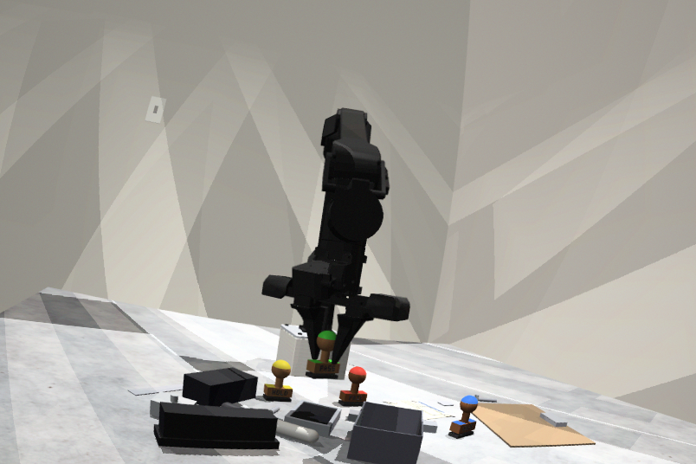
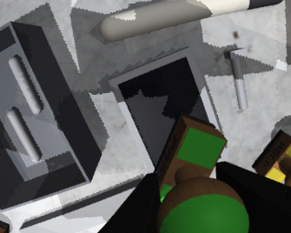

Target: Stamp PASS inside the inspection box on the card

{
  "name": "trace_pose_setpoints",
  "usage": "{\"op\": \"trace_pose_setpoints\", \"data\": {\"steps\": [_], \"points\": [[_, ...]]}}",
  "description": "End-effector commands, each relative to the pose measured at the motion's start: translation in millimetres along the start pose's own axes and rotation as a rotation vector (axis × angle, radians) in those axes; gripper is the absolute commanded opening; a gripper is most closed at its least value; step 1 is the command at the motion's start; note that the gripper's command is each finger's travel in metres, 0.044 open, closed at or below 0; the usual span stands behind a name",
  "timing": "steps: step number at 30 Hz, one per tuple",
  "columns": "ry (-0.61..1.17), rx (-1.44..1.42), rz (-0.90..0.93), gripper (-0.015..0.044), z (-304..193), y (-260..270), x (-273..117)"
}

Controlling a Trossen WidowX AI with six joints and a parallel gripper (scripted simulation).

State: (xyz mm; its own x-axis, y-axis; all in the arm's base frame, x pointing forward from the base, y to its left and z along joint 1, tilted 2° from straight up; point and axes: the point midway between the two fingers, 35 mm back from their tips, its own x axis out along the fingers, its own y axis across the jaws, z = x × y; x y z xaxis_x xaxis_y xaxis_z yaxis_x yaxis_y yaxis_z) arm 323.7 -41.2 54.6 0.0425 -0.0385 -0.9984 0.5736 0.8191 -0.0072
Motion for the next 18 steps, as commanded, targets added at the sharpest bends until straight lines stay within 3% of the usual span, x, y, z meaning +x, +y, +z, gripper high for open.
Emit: {"op": "trace_pose_setpoints", "data": {"steps": [1, 18], "points": [[0.003, -0.004, 0.001, 0.0000, -0.8, -1.5, 2.8], [0.003, -0.003, 0.000, 0.0000, -0.4, -1.3, 14.1]]}}
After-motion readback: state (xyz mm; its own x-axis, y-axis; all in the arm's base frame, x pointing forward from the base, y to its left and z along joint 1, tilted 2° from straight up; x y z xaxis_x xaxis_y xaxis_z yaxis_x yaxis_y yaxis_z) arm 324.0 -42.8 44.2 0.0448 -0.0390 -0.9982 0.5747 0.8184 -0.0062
